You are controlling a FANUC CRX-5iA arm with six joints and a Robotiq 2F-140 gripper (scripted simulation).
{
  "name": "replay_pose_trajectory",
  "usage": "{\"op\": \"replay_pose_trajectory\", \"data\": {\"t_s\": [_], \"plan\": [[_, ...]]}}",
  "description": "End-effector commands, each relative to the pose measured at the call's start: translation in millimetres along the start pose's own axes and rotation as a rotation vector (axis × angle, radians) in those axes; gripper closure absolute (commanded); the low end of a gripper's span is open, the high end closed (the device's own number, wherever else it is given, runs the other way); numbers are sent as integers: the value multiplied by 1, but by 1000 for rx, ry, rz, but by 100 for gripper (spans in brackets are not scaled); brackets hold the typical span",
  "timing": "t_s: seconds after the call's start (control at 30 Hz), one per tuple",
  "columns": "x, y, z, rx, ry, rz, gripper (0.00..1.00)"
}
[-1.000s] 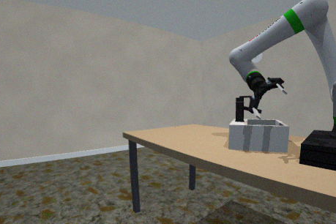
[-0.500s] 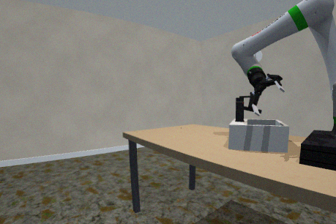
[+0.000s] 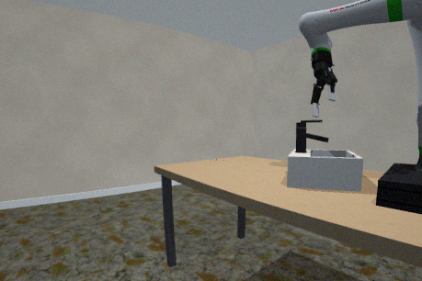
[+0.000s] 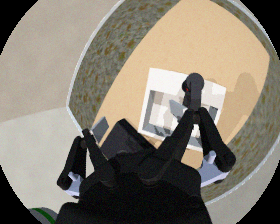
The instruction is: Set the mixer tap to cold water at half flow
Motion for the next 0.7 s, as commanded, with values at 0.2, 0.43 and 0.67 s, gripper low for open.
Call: {"op": "replay_pose_trajectory", "data": {"t_s": [0.2,0.43,0.67], "plan": [[-83,78,-13,208,-45,391,0],[-91,84,-15,227,-45,427,0],[-91,84,-15,227,-45,427,100]]}}
Point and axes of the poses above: the point where the finger pads meet when closed, its own x axis out along the fingers, its own y axis across the jaws, z = x × y, the point moved 1 cm from there along -x, back along the fingers, and after that the axes turned 15 degrees about x, right-handed, at the moved point
